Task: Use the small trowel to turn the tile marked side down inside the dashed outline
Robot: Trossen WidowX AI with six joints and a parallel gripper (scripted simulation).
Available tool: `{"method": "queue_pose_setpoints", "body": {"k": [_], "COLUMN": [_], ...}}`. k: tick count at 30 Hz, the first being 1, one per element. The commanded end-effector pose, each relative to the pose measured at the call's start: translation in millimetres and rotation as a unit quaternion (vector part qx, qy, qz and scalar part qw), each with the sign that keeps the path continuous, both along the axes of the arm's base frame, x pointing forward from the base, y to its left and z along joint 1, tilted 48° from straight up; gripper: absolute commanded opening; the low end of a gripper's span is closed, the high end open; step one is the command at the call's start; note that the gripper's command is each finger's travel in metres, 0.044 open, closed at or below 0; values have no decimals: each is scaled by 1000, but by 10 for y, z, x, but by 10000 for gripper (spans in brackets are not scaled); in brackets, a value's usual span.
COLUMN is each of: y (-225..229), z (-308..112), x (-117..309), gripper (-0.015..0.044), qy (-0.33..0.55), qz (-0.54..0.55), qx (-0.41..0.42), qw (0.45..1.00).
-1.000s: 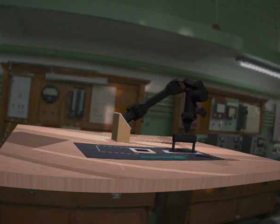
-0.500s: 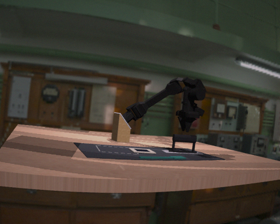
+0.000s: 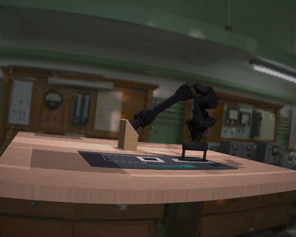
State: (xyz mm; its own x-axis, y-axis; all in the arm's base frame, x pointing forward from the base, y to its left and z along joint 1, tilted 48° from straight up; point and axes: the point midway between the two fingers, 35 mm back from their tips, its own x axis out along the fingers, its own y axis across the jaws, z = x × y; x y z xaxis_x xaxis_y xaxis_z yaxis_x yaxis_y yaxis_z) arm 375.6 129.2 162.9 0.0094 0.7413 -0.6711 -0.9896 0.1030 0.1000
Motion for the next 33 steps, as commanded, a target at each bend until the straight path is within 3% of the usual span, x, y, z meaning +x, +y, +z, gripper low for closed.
{"method": "queue_pose_setpoints", "body": {"k": [1,17,22,33], "y": [45,220,220,220], "z": [-45,-196,-196,-196], "x": [-8,-15,-15,-15], "gripper": [270,270,139,130], "qy": [3,2,2,2], "qz": [-1,-1,-1,-1], "qx": [1,2,2,2], "qw": [1000,1000,1000,1000]}}
